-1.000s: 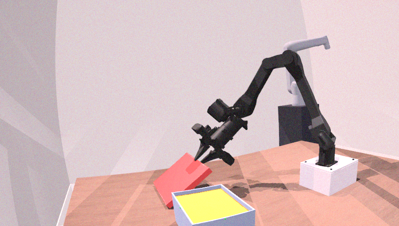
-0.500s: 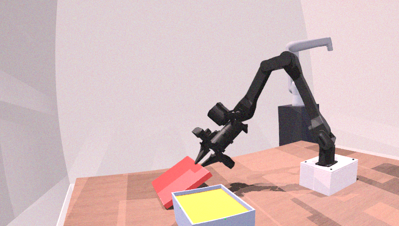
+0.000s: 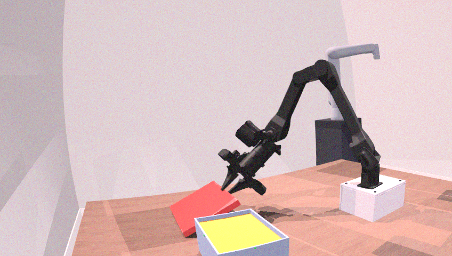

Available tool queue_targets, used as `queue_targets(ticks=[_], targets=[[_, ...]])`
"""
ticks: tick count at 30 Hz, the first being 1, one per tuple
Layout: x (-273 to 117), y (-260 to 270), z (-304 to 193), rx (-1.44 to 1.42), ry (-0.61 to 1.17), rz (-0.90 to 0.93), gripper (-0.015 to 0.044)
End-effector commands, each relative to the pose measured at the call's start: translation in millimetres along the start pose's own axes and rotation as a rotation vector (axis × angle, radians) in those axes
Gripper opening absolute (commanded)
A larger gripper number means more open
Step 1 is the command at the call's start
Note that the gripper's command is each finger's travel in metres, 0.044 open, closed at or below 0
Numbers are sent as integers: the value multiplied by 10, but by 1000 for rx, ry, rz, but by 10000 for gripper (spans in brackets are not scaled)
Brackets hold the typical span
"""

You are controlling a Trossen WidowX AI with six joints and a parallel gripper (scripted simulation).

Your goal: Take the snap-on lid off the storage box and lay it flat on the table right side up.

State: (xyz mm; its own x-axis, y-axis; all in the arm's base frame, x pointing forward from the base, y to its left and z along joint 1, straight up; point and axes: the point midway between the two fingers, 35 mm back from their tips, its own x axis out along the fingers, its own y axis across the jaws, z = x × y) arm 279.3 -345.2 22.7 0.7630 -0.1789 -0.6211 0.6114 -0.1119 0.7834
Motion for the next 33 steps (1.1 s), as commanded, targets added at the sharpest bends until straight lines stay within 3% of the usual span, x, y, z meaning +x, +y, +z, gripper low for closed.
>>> queue_targets(ticks=[1, 15, 25, 27, 33], targets=[[47, -83, -18, 8, 4, -12, 0], [118, -171, -20, 8, 4, -12, 0], [80, -98, -6, 8, 4, -12, 262], [80, -98, -6, 8, 4, -12, 275], [-1, -174, -11, 8, 4, -13, 432]])
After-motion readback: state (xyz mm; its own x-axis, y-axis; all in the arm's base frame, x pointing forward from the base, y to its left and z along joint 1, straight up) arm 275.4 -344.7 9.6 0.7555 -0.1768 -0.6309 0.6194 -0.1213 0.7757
